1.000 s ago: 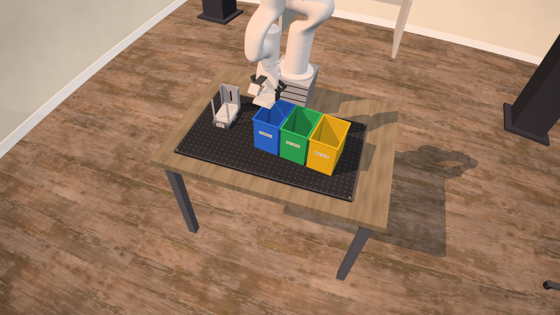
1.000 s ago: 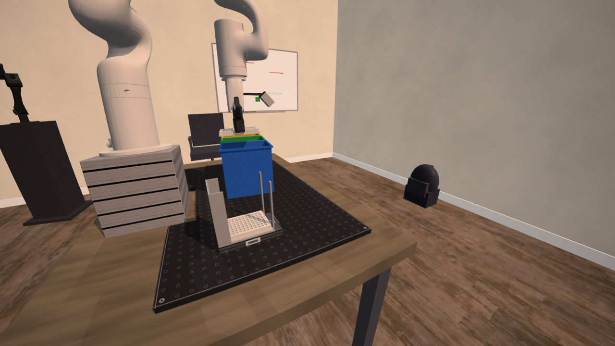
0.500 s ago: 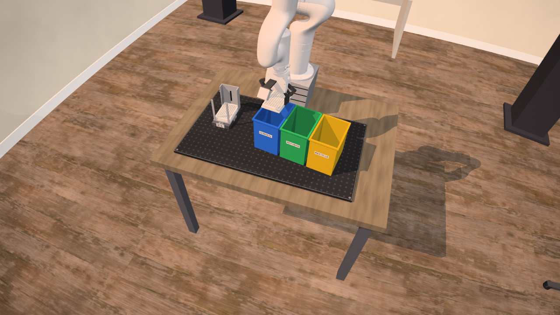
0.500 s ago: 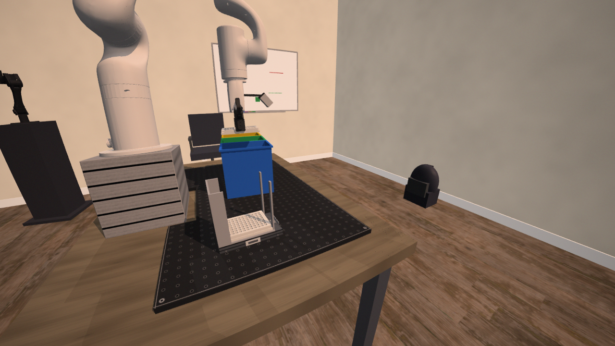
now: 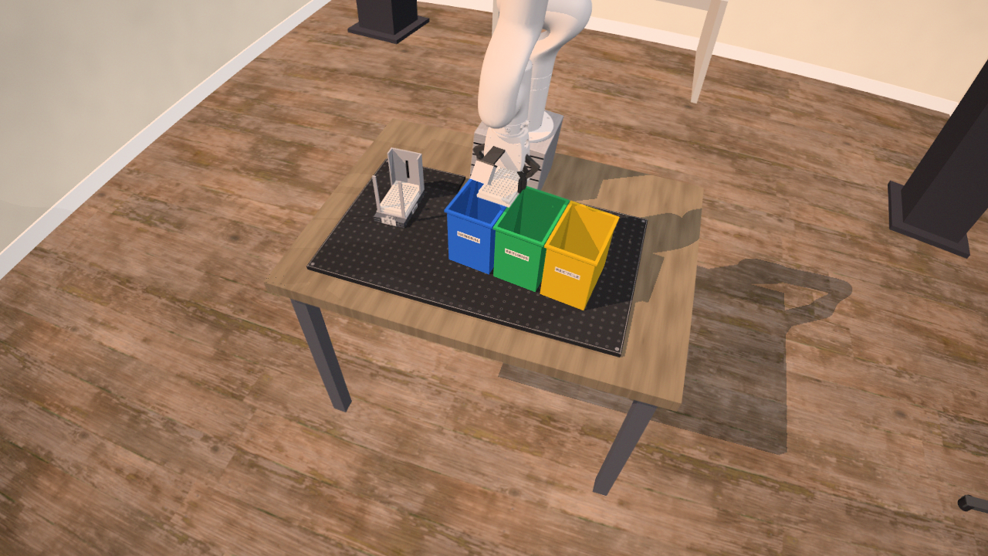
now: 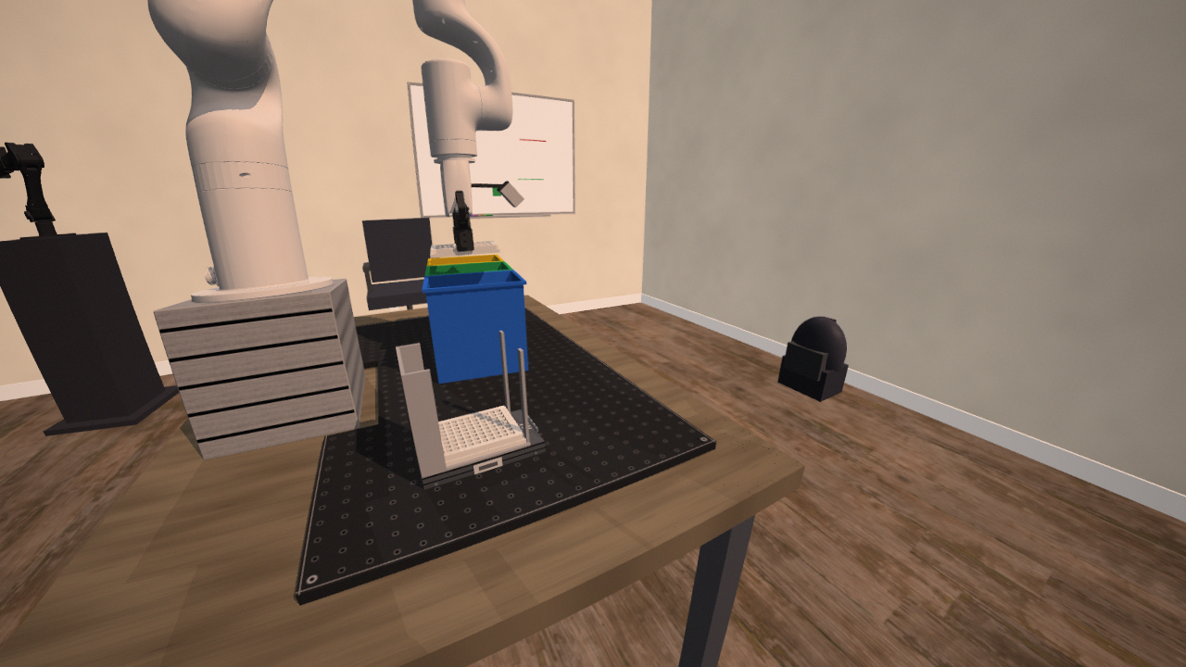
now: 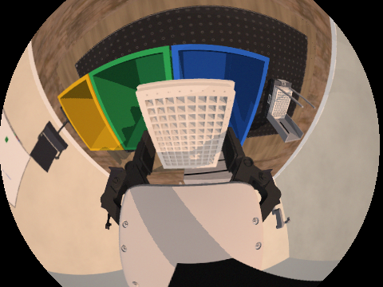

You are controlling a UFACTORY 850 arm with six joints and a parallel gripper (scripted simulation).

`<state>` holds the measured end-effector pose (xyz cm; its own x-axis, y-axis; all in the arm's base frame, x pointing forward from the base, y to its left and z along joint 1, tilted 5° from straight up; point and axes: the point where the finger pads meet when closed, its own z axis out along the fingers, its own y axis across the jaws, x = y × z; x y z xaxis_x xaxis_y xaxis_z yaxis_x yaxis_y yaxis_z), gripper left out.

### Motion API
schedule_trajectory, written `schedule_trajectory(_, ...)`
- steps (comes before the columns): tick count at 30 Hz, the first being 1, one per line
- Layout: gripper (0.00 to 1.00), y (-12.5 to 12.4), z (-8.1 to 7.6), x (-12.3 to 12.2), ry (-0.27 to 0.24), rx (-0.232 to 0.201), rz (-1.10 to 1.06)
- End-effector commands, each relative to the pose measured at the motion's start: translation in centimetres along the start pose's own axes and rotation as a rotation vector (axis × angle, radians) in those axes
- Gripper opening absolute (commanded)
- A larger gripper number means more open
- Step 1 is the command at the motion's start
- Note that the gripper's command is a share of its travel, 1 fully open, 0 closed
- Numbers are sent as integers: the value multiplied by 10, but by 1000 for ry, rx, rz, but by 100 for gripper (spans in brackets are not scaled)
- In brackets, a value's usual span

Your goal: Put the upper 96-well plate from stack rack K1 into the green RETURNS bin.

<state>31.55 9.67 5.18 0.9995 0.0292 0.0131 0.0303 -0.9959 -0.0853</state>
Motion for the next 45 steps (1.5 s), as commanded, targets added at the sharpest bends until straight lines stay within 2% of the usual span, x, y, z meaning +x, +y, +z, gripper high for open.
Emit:
schedule_trajectory(1, 0, -11, 0, 2, -21, -3, 1)
schedule_trajectory(25, 0, -84, 3, 10, -21, -3, 1)
schedule_trajectory(45, 0, -85, 3, 10, -21, -3, 1)
